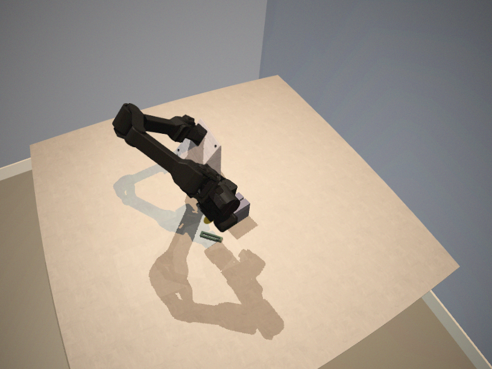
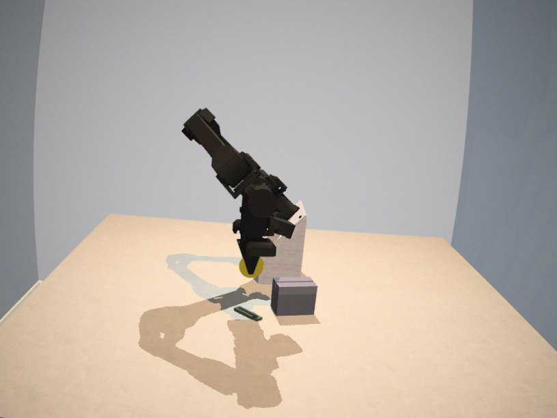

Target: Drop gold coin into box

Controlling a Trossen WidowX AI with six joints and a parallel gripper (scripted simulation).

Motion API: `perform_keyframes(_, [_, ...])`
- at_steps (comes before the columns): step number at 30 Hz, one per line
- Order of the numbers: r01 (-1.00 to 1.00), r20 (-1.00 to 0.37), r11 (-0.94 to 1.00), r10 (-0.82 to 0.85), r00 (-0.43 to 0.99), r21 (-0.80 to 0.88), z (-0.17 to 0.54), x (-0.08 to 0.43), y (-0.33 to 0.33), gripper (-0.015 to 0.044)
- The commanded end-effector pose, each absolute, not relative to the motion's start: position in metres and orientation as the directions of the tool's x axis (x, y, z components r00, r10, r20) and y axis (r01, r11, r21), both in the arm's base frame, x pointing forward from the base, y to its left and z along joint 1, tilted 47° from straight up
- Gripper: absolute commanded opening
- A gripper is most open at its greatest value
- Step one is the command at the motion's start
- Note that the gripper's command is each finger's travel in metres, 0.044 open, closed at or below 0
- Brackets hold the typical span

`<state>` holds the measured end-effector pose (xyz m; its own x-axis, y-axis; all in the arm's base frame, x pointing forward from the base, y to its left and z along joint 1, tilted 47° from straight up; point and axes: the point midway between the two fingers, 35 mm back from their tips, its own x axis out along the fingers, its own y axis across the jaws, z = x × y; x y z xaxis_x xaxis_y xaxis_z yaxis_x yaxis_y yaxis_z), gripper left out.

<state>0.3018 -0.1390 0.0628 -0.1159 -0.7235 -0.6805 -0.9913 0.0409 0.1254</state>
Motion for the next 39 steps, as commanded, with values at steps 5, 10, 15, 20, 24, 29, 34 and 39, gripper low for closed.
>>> perform_keyframes(5, [-0.991, -0.684, 0.032, -0.721, -0.111, 0.128, 0.047, 0.3, -0.122, 0.0])
perform_keyframes(10, [-0.991, -0.685, 0.031, -0.72, -0.111, 0.128, 0.038, 0.298, -0.113, 0.0])
perform_keyframes(15, [-0.991, -0.686, 0.031, -0.719, -0.111, 0.128, 0.029, 0.296, -0.104, 0.0])
perform_keyframes(20, [-0.991, -0.687, 0.031, -0.718, -0.111, 0.128, 0.02, 0.292, -0.095, 0.0])
perform_keyframes(24, [-0.991, -0.686, 0.031, -0.719, -0.112, 0.129, 0.013, 0.289, -0.088, 0.0])
perform_keyframes(29, [-0.991, -0.685, 0.032, -0.719, -0.112, 0.129, 0.004, 0.285, -0.079, 0.0])
perform_keyframes(34, [-0.991, -0.684, 0.033, -0.721, -0.113, 0.129, -0.005, 0.28, -0.071, 0.0])
perform_keyframes(39, [-0.991, -0.681, 0.034, -0.723, -0.114, 0.13, -0.013, 0.274, -0.063, 0.0])
